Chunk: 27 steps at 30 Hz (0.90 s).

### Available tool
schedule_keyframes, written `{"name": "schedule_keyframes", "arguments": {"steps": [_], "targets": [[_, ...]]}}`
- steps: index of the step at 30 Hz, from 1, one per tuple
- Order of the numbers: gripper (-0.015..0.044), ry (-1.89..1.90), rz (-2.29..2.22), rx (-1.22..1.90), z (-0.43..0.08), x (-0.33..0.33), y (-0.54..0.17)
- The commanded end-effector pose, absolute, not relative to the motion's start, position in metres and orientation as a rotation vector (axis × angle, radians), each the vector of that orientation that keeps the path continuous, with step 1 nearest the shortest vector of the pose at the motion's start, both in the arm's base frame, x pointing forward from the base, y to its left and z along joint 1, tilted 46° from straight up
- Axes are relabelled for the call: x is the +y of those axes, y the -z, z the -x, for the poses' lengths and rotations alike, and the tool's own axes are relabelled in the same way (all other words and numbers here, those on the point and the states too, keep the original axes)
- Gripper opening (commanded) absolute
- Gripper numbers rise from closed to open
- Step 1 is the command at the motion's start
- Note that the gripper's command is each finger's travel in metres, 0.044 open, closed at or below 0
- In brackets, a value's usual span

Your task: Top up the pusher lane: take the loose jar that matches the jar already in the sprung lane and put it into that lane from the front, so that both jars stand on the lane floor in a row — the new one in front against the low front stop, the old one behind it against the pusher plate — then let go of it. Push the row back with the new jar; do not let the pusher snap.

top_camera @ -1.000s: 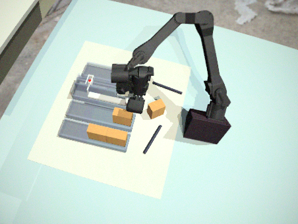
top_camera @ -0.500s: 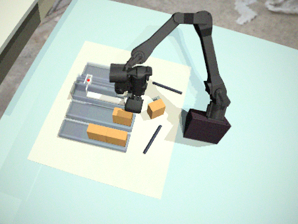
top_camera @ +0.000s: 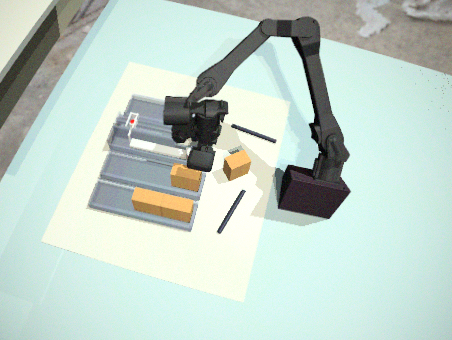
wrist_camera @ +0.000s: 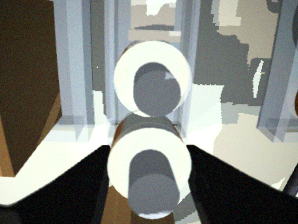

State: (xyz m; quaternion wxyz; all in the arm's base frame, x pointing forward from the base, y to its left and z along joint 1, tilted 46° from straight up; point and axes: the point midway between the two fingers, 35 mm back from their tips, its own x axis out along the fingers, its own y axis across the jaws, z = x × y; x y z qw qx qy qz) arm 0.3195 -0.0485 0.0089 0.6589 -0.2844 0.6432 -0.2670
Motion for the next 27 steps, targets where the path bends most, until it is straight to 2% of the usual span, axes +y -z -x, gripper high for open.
{"name": "schedule_keyframes", "arguments": {"steps": [1,27], "targets": [[0.0000,0.609,0.643,1.436,-0.3285,-0.0480,-0.0110],[0.0000,0.609,0.643,1.436,-0.3381,-0.0467,-0.0143]]}}
